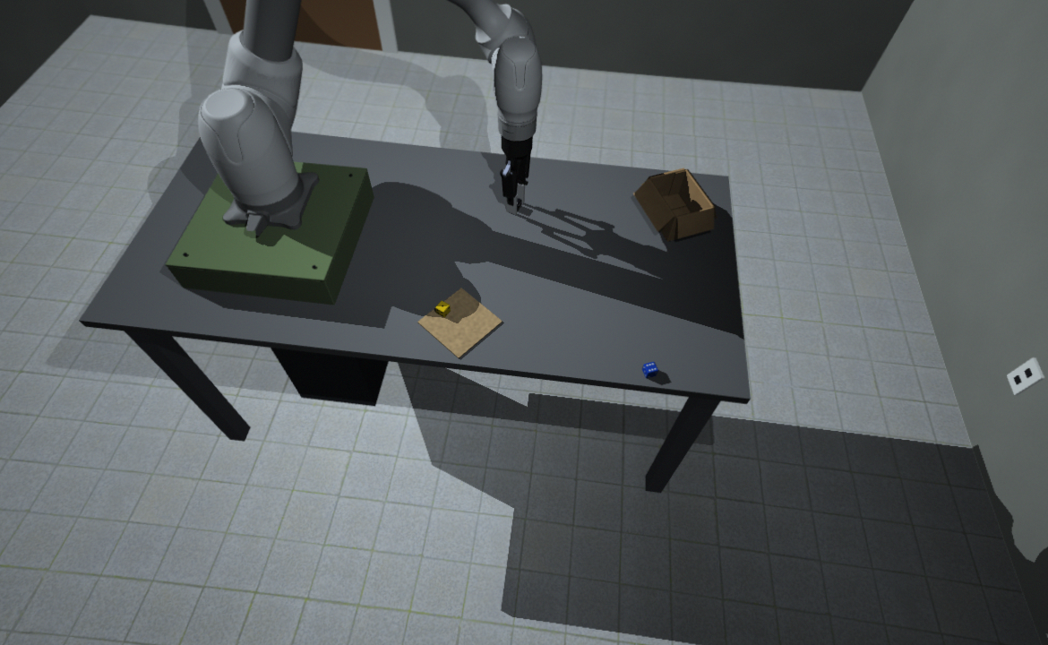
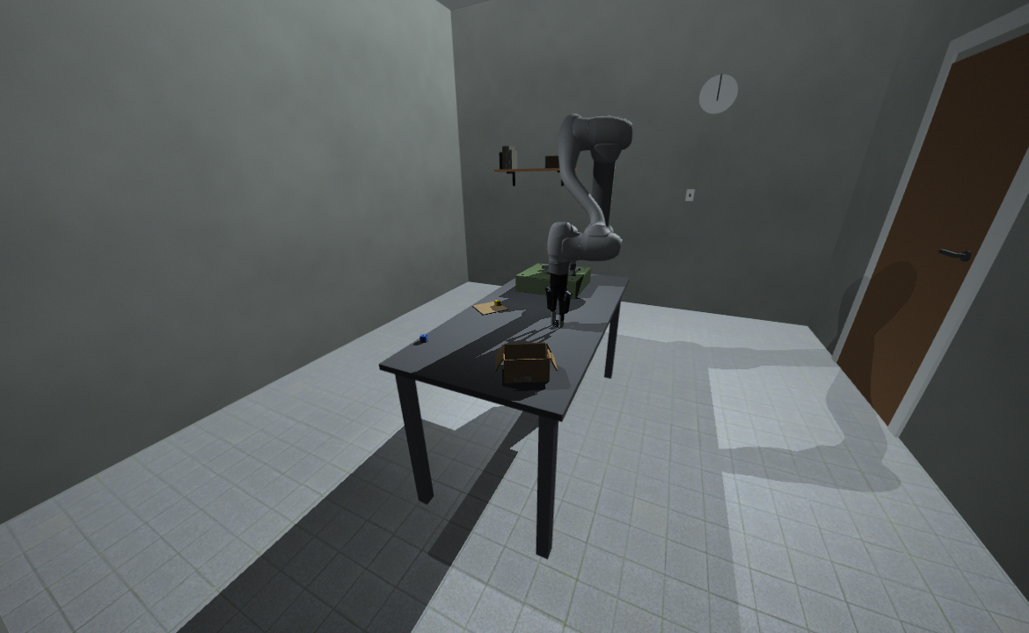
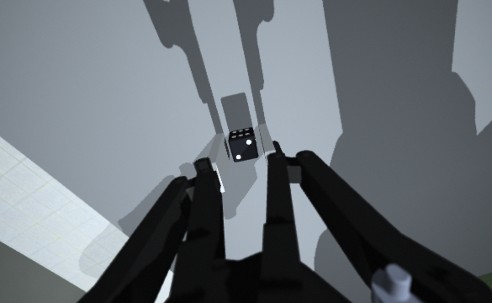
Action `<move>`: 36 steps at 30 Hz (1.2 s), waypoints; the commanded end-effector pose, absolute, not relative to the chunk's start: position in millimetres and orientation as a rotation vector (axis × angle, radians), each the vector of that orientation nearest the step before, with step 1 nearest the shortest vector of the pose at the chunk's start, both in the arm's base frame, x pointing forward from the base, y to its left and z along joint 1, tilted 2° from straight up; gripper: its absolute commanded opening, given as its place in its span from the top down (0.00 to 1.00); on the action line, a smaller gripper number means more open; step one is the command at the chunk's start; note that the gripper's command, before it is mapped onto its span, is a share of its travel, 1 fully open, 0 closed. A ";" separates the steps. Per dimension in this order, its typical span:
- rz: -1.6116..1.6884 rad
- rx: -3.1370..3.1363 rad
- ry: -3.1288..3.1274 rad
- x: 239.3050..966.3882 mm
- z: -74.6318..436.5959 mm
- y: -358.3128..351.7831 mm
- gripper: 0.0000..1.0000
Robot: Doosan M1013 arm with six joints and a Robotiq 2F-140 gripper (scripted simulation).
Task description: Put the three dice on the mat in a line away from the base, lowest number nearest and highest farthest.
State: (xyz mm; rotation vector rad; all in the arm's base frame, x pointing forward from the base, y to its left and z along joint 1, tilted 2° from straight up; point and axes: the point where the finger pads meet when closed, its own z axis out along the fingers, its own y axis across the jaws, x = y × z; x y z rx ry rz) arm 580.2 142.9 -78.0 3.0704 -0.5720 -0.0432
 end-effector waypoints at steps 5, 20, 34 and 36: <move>-0.042 3.071 -0.572 580.7 -77.4 143.1 0.68; -0.042 3.071 -0.572 580.7 -77.4 143.1 0.68; -0.042 3.071 -0.572 580.7 -77.4 143.1 0.79; -0.042 3.071 -0.572 580.7 -77.4 143.1 0.79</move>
